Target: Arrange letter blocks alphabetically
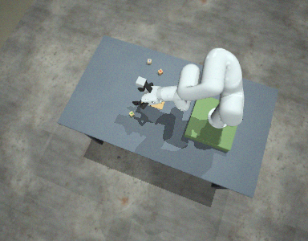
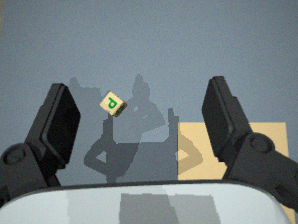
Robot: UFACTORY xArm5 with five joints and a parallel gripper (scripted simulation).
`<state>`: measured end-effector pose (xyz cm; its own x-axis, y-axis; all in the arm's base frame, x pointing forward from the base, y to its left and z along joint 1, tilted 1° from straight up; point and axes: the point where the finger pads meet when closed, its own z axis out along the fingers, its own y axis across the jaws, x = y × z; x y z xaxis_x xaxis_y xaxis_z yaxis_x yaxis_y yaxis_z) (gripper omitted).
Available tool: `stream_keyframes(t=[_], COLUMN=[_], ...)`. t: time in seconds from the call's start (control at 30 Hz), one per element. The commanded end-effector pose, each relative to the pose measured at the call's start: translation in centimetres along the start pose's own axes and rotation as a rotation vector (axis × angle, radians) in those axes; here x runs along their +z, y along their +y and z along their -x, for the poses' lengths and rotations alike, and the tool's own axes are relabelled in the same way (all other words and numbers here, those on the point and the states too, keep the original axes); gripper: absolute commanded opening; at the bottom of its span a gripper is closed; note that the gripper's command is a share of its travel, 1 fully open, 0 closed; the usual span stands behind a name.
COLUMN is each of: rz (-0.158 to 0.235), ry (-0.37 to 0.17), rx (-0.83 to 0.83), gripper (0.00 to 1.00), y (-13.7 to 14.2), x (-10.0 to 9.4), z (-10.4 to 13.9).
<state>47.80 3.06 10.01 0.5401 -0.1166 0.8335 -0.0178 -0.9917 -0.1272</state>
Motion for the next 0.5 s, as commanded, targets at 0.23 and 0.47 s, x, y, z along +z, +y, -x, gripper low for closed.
stream_keyframes(t=[0.23, 0.47], rz=[0.120, 0.168], ry=[-0.184, -0.260], rx=[0.080, 0.120], gripper=[1.00, 1.00], y=[5.5, 7.9], x=[0.5, -0.1], z=[-0.7, -0.7])
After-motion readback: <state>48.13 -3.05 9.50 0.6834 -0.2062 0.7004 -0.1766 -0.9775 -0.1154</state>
